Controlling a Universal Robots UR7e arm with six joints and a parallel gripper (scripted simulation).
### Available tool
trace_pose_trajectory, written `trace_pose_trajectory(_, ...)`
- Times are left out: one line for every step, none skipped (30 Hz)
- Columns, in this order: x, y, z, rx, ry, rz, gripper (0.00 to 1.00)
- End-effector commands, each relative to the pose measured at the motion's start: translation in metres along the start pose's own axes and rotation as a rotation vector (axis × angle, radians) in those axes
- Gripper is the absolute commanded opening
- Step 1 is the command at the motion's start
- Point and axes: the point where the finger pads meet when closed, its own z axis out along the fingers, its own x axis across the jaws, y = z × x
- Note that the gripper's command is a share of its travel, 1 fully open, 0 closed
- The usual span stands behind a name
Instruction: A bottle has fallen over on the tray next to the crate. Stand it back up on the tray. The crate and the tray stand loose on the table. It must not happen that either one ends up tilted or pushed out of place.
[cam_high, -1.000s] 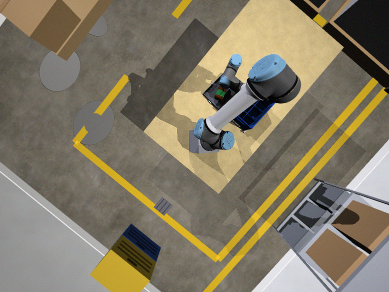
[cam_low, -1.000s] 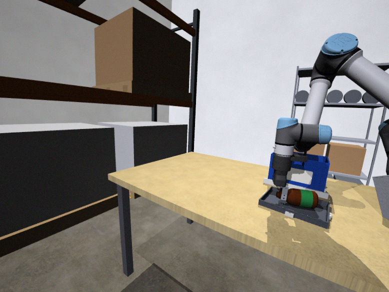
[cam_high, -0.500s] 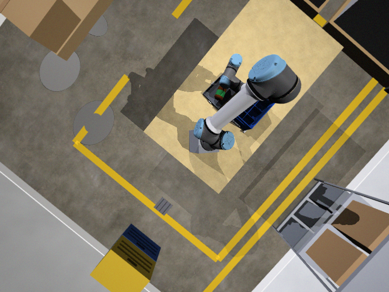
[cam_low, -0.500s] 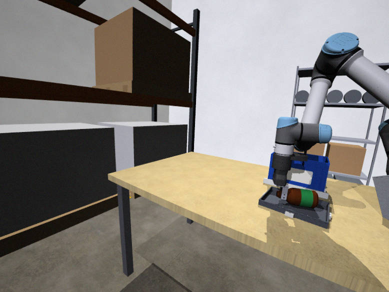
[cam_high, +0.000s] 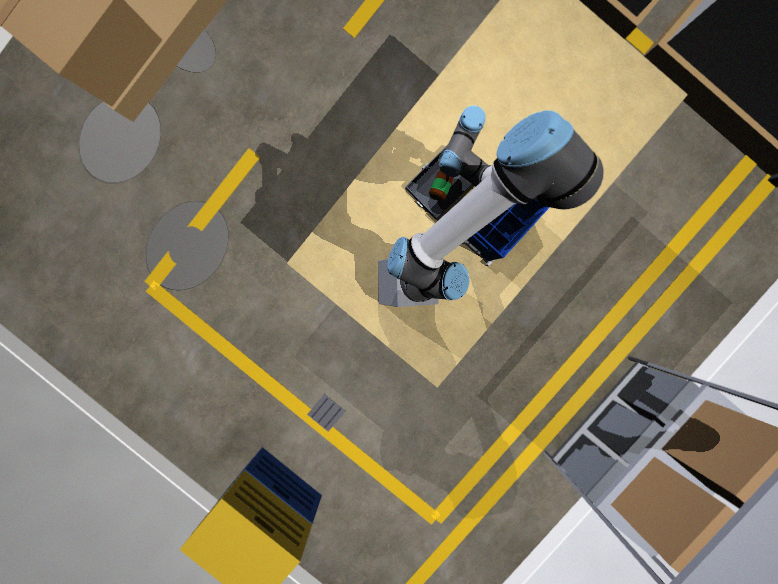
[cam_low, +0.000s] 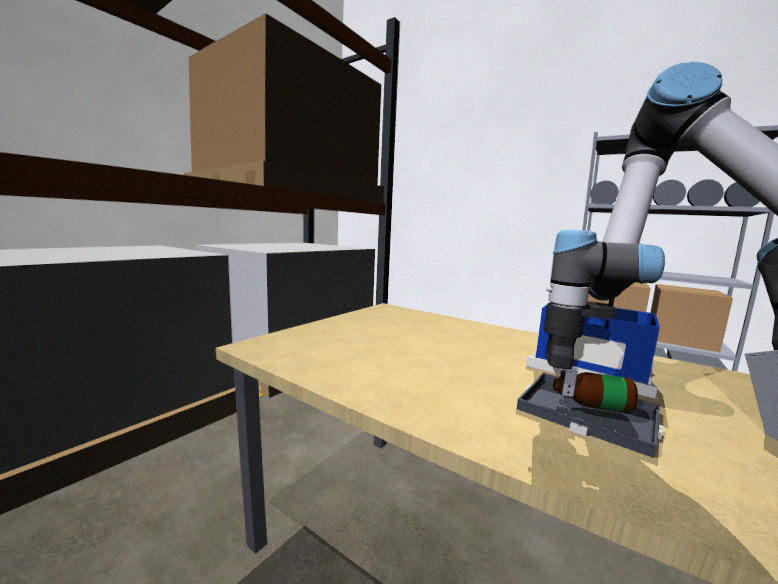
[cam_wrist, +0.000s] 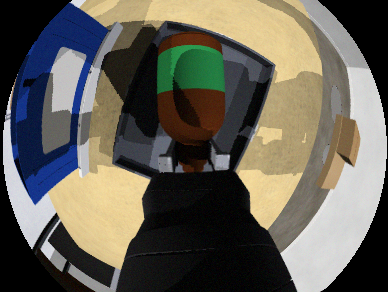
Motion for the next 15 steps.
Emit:
trace_pose_trajectory(0.000, 0.000, -0.005, -0.001, 0.000, 0.000, 0.00)
trace_pose_trajectory(0.000, 0.000, -0.006, -0.001, 0.000, 0.000, 0.00)
trace_pose_trajectory(0.000, 0.000, -0.007, -0.001, 0.000, 0.000, 0.00)
trace_pose_trajectory(0.000, 0.000, -0.008, -0.001, 0.000, 0.000, 0.00)
trace_pose_trajectory(0.000, 0.000, -0.009, -0.001, 0.000, 0.000, 0.00)
trace_pose_trajectory(0.000, 0.000, -0.009, -0.001, 0.000, 0.000, 0.00)
trace_pose_trajectory(0.000, 0.000, -0.009, -0.001, 0.000, 0.000, 0.00)
trace_pose_trajectory(0.000, 0.000, -0.010, -0.001, 0.000, 0.000, 0.00)
trace_pose_trajectory(0.000, 0.000, -0.011, -0.001, 0.000, 0.000, 0.00)
trace_pose_trajectory(0.000, 0.000, -0.013, -0.001, 0.000, 0.000, 0.00)
trace_pose_trajectory(0.000, 0.000, -0.014, -0.001, 0.000, 0.000, 0.00)
trace_pose_trajectory(0.000, 0.000, -0.015, -0.001, 0.000, 0.000, 0.00)
trace_pose_trajectory(0.000, 0.000, -0.016, -0.001, 0.000, 0.000, 0.00)
trace_pose_trajectory(0.000, 0.000, -0.018, -0.001, 0.000, 0.000, 0.00)
trace_pose_trajectory(0.000, 0.000, -0.019, -0.001, 0.000, 0.000, 0.00)
